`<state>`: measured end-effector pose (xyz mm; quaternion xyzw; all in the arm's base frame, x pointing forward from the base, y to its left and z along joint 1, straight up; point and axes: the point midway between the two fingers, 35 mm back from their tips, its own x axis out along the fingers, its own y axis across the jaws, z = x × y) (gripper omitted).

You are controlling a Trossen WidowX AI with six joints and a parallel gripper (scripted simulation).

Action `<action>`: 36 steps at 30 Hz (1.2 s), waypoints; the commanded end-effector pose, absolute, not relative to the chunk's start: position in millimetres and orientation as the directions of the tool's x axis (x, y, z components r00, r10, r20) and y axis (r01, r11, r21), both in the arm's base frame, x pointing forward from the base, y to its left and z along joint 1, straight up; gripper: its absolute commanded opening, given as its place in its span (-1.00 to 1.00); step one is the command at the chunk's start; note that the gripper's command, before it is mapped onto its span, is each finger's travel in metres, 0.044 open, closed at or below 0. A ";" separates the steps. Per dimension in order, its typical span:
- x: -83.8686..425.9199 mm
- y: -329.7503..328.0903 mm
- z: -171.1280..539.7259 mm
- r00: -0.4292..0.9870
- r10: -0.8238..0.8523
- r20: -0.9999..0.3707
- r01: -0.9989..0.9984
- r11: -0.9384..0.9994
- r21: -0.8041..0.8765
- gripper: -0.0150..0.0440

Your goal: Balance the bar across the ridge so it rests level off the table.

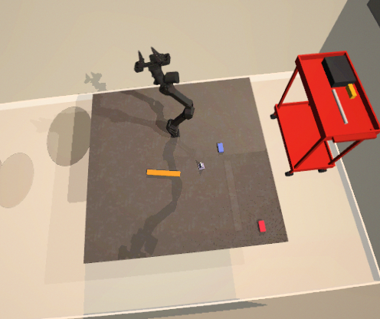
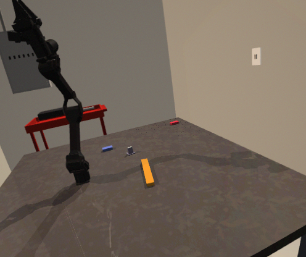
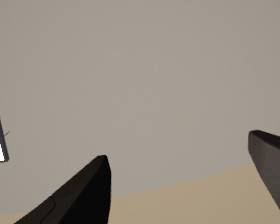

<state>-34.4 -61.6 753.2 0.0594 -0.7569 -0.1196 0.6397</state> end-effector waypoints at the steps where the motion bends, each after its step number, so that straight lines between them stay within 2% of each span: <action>1: -36.8 -90.0 744.1 -0.169 -0.325 0.930 0.052 0.940 0.338 0.58; 13: -32.6 -164.5 715.8 -0.150 -0.530 0.835 0.147 0.823 0.549 0.58; 22: -9.6 -229.0 680.7 -0.073 -0.703 0.708 0.285 0.665 0.690 0.58; 36: 56.2 -302.9 611.6 0.122 -0.881 0.458 0.527 0.449 0.722 0.58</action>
